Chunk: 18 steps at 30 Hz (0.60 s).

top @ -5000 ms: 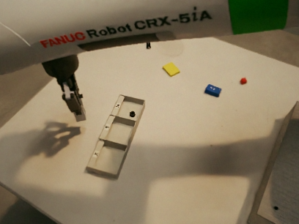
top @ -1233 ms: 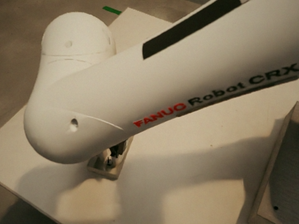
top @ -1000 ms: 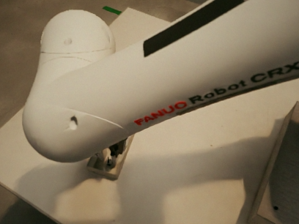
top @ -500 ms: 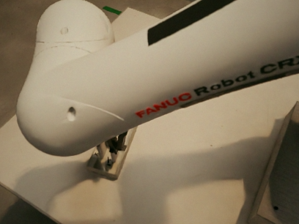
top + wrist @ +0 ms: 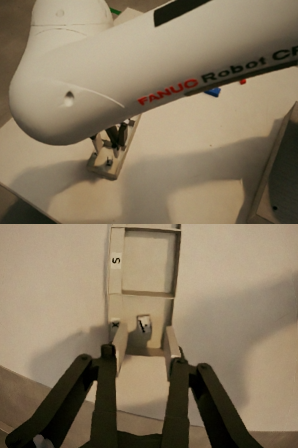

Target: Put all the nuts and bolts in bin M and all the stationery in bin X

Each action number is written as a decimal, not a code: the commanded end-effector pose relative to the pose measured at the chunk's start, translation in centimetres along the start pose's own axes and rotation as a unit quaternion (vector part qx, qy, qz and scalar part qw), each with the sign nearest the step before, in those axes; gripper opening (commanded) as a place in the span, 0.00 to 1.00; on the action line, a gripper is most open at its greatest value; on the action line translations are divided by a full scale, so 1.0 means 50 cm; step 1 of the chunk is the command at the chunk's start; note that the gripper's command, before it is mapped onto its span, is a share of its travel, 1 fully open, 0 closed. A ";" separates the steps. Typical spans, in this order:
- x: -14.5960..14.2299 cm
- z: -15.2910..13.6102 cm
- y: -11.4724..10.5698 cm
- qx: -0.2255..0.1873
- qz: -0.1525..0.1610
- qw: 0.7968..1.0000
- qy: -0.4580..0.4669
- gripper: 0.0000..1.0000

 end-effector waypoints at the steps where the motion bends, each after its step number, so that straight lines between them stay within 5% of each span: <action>1: 0.006 0.045 -0.002 0.000 0.000 0.998 0.069 0.40; 10: 0.023 0.160 -0.005 -0.001 0.000 0.977 0.213 0.40; 18: 0.042 0.292 -0.008 -0.001 0.000 0.919 0.393 0.40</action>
Point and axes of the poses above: the point where the finger pads meet when closed, its own y axis out along the fingers, its own x axis across the jaws, z = x × y, the point moved 4 cm from there along -y, back along the fingers, and after that the axes turned 2 degrees about y, right-handed, at the moved point
